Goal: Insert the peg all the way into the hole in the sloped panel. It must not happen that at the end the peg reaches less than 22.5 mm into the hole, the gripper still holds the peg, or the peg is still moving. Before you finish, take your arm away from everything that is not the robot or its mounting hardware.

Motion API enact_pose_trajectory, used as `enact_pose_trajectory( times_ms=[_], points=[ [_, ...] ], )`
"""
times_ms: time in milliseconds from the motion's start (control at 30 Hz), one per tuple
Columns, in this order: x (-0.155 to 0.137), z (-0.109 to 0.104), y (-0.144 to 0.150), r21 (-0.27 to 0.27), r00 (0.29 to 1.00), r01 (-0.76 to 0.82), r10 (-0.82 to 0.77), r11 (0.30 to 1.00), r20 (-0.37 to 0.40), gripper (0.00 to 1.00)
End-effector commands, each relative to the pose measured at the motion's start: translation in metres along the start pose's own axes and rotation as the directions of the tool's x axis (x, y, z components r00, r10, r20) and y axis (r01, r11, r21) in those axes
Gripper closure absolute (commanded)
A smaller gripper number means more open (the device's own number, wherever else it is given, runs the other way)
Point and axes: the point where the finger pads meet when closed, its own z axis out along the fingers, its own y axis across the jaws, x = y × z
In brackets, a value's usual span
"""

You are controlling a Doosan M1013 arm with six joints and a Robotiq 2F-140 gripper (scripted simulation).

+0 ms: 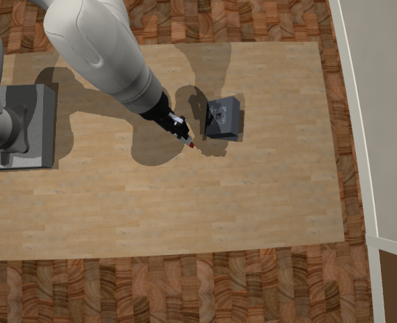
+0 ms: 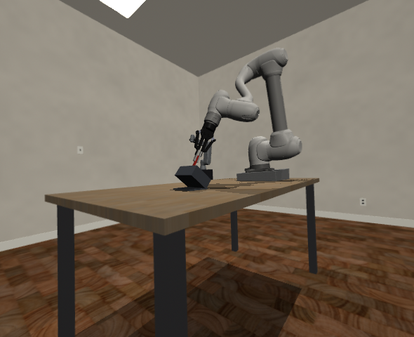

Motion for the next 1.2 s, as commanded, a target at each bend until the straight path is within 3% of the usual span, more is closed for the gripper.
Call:
enact_pose_trajectory(
  times_ms=[0, 700, 1167],
  points=[
    [-0.01, -0.004, -0.002, 0.037, 0.999, 0.038, -0.039, 0.999, 0.019, 1.0],
    [-0.07, -0.03, 0.003, 0.203, 0.964, 0.211, -0.238, 0.956, 0.119, 1.0],
    [-0.103, -0.046, 0.016, 0.277, 0.923, 0.289, -0.343, 0.916, 0.172, 1.0]
  ],
)
